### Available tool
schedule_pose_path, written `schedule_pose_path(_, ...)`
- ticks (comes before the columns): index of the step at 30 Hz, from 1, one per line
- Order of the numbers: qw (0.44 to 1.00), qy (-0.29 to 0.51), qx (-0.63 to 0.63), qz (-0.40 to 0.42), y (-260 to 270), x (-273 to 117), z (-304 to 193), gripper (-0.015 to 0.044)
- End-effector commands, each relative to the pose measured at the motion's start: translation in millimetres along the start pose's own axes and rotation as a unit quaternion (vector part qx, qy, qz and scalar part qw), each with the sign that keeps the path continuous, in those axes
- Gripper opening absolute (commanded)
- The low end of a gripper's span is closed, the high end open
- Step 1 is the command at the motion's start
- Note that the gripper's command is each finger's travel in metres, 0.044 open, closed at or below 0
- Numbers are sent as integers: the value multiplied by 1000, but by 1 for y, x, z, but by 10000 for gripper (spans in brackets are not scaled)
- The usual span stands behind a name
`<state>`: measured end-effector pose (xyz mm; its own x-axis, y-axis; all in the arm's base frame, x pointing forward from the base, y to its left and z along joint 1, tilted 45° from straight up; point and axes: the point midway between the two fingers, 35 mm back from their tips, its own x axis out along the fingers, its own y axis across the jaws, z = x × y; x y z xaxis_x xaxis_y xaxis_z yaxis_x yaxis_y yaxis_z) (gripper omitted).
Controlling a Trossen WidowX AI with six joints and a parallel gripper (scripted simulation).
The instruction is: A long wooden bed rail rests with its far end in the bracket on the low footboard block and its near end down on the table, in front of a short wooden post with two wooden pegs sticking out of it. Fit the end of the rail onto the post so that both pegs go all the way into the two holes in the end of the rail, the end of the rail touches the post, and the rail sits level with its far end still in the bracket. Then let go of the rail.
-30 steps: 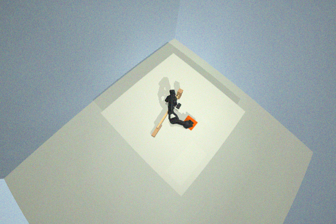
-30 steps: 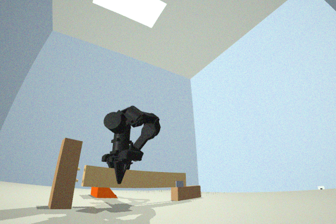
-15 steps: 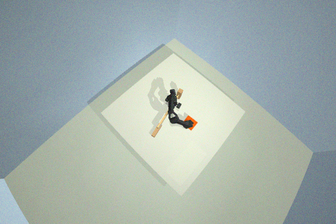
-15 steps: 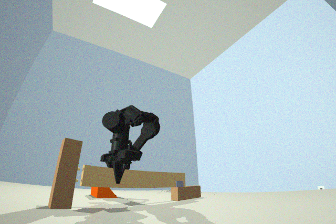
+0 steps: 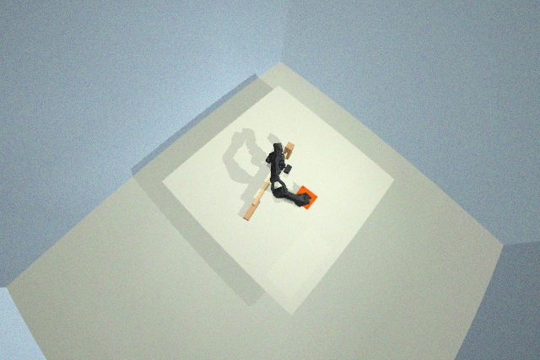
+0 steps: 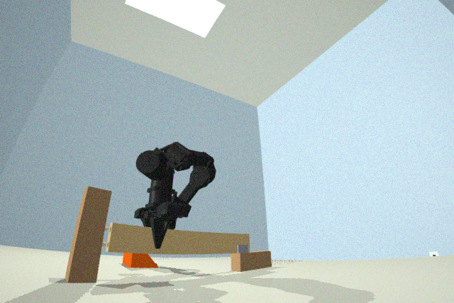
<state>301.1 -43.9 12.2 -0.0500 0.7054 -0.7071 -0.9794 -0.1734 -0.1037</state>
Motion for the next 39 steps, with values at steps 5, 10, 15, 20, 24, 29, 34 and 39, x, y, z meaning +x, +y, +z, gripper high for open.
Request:
schedule_pose_path(5, 1000, 4, -1, -4, -1, -3, -4, 0)
schedule_pose_path(10, 1000, 4, -1, -4, -1, -3, -5, 0)
schedule_pose_path(15, 1000, 4, -1, -4, -1, -3, -7, 0)
schedule_pose_path(20, 1000, 4, -1, -4, -1, -3, -8, 0)
schedule_pose_path(24, 1000, 4, -1, -4, -1, -3, -10, 0)
schedule_pose_path(29, 1000, 4, -1, -4, -1, -3, -11, 0)
schedule_pose_path(34, 1000, 4, -1, -4, -1, -3, -12, 0)
schedule_pose_path(39, 1000, 4, -1, -4, -1, -3, -14, 0)
